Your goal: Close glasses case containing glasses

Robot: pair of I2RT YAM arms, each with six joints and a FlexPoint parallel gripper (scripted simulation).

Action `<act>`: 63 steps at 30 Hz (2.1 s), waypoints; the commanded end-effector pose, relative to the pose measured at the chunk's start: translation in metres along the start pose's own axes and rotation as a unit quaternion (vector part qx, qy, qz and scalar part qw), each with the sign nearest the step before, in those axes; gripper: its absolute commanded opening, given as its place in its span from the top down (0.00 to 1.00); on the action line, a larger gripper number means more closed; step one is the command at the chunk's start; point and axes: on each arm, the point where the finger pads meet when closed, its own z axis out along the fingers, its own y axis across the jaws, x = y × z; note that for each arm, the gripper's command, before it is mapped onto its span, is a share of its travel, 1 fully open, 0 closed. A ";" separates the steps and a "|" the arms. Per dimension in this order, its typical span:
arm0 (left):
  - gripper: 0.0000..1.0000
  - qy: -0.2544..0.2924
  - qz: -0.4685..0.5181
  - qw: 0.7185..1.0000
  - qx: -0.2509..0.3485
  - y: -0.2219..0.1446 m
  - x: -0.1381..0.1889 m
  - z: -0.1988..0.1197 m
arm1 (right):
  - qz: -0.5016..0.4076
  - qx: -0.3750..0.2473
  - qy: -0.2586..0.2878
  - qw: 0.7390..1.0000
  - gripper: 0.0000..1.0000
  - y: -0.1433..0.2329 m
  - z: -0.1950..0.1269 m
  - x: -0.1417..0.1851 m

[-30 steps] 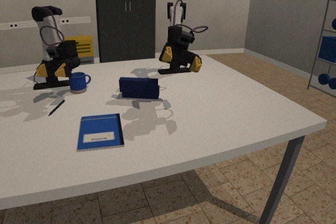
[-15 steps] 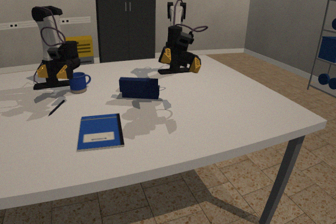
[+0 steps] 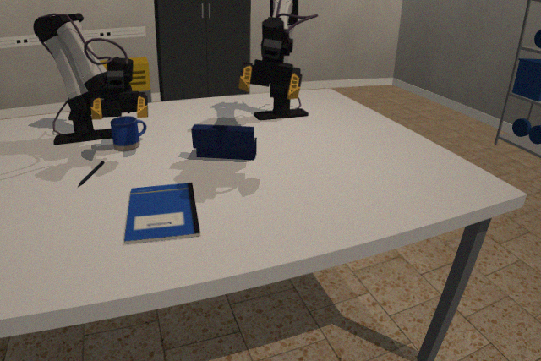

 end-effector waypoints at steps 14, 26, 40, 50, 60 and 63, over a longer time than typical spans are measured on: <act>0.00 0.272 0.117 0.954 0.047 -0.042 0.075 -0.076 | -0.104 -0.366 0.146 0.913 0.00 0.124 -0.057 0.027; 0.00 0.397 0.193 0.892 0.097 -0.091 0.101 -0.122 | -0.134 -0.491 0.179 0.842 0.00 0.182 -0.073 0.025; 0.00 0.382 0.195 0.898 0.104 -0.100 0.093 -0.120 | -0.125 -0.485 0.169 0.849 0.00 0.184 -0.070 0.017; 0.11 0.389 0.197 0.894 0.108 -0.099 0.095 -0.122 | -0.125 -0.485 0.169 0.849 0.00 0.184 -0.070 0.017; 0.16 0.422 0.292 0.826 0.233 -0.068 0.114 -0.099 | -0.125 -0.485 0.169 0.849 0.00 0.184 -0.070 0.017; 0.16 0.424 0.300 0.817 0.251 -0.062 0.117 -0.095 | -0.125 -0.485 0.169 0.849 0.00 0.184 -0.070 0.017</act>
